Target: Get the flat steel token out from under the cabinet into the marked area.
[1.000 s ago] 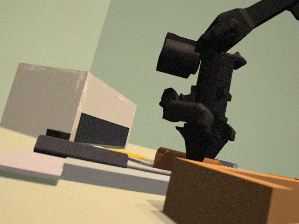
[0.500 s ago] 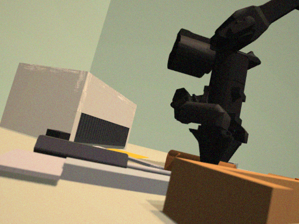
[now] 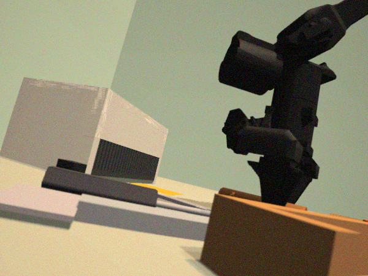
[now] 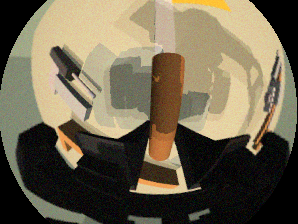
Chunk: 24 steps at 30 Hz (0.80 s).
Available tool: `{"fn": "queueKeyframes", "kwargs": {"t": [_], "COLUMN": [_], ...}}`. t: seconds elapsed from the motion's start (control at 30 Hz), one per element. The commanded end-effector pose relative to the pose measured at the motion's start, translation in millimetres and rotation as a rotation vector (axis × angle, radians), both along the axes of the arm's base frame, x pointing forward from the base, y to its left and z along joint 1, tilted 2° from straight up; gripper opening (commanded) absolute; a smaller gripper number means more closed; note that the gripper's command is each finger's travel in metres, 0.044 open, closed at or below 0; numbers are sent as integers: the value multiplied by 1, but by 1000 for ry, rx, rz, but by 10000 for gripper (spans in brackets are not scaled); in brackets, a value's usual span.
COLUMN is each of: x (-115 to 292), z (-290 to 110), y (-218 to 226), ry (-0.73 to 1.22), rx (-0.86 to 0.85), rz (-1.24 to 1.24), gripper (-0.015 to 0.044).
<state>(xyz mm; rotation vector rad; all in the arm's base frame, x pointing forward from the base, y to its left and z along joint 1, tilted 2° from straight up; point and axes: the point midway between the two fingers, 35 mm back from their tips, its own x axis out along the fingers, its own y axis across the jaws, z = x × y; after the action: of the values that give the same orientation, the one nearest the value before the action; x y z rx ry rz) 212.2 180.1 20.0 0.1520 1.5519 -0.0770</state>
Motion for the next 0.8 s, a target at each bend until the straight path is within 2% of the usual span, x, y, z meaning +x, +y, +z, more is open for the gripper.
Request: {"fn": "queueKeyframes", "kwargs": {"t": [0.0, 0.27, 0.5, 0.53, 0.63, 0.7, 0.77], "x": [-1, -5, -4, -4, -4, -4, -4], "z": [0, 3, 1, 1, 1, 1, 1], "y": [1, 5, 3, 3, 3, 3, 3], "ry": [0, 4, 4, 4, 4, 4, 4], "rx": [0, 0, -4, -4, -3, -2, 0], "rz": [-1, -9, -4, -4, -5, -4, -4], "gripper": [0, 0, 184, 200, 200, 253, 270]}}
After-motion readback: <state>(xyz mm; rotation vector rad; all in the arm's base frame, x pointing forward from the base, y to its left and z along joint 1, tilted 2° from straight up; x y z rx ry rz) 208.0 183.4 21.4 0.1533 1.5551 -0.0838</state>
